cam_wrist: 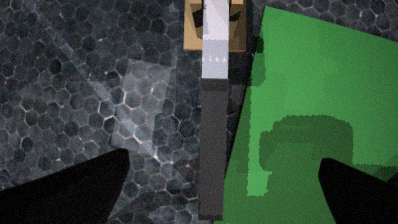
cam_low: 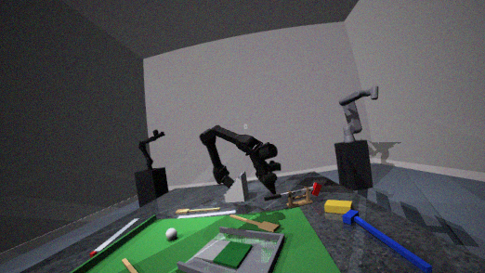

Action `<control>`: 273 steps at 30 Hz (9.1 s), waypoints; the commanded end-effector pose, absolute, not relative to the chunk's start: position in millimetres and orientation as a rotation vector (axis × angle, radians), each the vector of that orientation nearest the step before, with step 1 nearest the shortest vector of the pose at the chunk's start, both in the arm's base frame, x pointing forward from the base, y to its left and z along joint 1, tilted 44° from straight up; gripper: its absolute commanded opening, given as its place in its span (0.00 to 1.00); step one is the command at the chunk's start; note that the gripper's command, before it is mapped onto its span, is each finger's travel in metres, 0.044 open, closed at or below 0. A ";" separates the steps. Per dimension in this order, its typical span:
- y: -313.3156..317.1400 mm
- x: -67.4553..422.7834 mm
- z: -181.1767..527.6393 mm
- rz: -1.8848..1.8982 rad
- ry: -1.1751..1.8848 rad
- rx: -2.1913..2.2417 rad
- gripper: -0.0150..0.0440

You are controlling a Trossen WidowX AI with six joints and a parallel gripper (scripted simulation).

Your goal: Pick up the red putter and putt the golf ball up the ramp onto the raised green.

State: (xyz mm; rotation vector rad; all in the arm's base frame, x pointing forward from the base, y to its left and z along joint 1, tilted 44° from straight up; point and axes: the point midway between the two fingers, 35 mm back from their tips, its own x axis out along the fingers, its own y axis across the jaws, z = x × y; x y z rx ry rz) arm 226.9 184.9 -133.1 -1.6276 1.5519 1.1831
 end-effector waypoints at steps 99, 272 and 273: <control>150.0 265.2 -27.6 0.616 1.683 -1.325 0.25; 2.9 260.8 84.1 -0.859 1.365 -0.315 0.25; 2.9 260.8 84.1 -0.859 1.365 -0.315 0.25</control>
